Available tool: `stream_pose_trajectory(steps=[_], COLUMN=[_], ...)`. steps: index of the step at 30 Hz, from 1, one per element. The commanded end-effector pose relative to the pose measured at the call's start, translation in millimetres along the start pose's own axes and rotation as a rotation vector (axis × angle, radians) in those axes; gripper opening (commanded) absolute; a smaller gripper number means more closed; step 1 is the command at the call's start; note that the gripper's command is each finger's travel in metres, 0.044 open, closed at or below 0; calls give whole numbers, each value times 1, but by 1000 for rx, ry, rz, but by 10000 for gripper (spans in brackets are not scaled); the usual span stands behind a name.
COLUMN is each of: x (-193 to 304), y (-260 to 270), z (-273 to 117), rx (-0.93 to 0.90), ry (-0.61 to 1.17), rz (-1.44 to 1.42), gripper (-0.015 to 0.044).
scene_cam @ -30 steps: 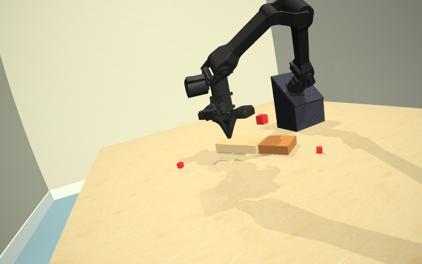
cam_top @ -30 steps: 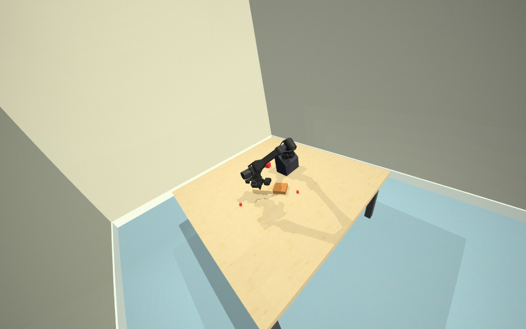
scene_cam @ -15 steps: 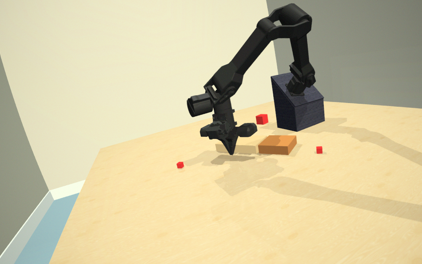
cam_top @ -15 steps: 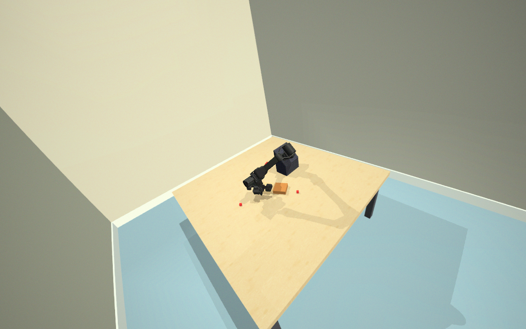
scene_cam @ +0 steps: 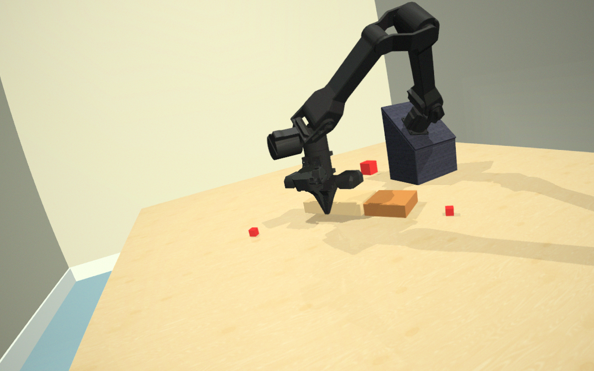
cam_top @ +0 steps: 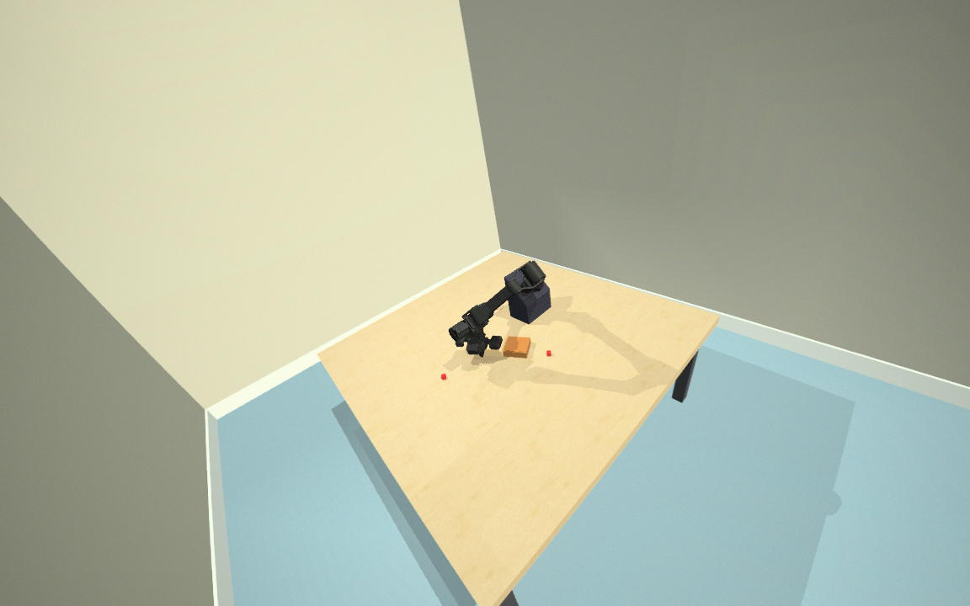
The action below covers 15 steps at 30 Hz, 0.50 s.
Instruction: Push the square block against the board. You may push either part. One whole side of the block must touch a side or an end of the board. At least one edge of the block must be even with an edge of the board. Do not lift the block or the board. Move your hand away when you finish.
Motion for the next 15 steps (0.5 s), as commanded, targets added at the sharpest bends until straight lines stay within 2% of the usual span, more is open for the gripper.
stream_pose_trajectory(steps=[1,15], x=[9,-3], y=[0,0], z=[1,1], rx=[-4,-3], ry=[5,5], rz=[1,1], gripper=[0,0])
Point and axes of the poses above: the point midway between the two fingers, 35 mm back from their tips, its own z axis out along the fingers, its own y axis across the jaws, x = y × z, the point moved 1 cm from there along -z, back along the fingers, and after that the axes turned 7 degrees about z, right-handed, at the moved point
